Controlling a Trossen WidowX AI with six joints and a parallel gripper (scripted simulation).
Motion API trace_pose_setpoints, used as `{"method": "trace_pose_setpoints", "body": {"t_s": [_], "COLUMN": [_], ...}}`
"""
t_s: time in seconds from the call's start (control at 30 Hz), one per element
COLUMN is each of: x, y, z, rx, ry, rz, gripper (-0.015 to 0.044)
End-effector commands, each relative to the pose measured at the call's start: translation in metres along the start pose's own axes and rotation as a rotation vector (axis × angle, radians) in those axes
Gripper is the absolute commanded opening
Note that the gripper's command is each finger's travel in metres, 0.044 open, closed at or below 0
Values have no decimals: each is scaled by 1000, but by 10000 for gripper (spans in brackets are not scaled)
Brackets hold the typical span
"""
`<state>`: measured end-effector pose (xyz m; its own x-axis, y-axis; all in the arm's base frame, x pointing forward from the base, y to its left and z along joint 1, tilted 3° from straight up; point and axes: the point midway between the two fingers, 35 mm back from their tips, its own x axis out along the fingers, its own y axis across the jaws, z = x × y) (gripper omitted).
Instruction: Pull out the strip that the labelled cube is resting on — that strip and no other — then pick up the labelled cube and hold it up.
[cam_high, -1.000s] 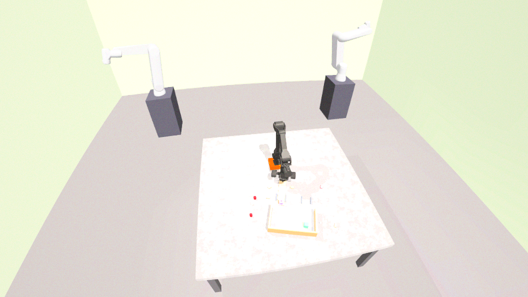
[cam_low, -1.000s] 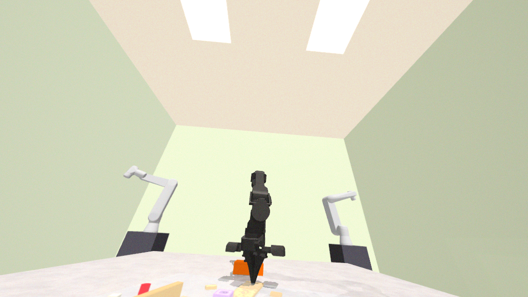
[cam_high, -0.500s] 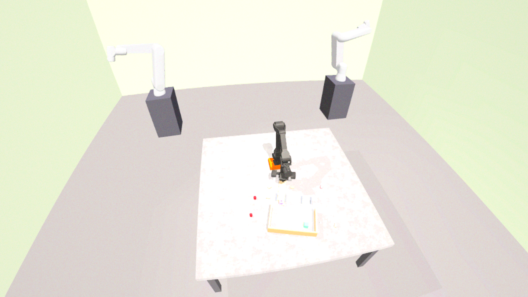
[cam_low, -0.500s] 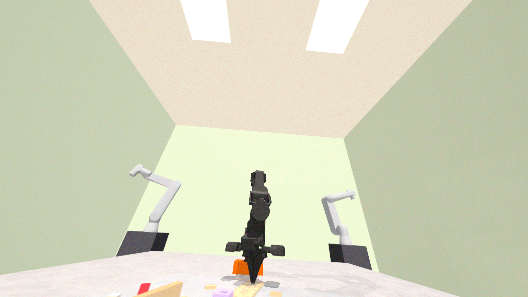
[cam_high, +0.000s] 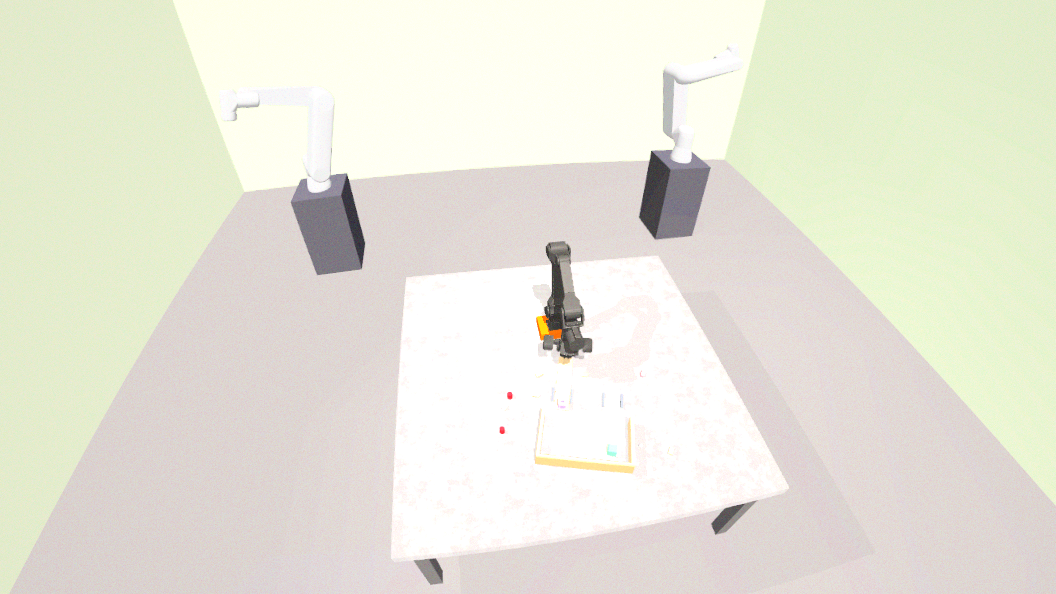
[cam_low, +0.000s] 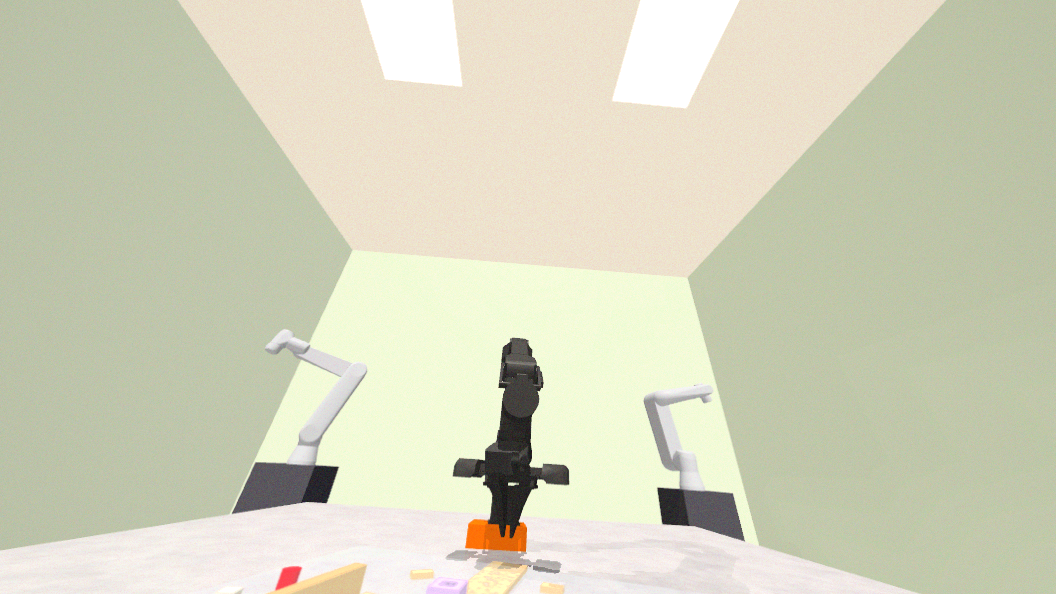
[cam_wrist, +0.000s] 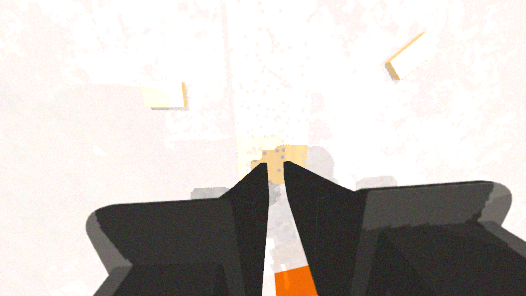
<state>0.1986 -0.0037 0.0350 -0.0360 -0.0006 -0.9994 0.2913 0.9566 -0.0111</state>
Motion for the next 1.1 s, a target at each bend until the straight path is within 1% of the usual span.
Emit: {"method": "trace_pose_setpoints", "body": {"t_s": [0.0,0.4,1.07], "x": [-2,-8,-19], "y": [-1,-2,-3], "z": [19,58,128], "rx": [-75,-77,-77], "ry": [1,-2,-9], "rz": [4,3,3], "gripper": [131,440,440]}}
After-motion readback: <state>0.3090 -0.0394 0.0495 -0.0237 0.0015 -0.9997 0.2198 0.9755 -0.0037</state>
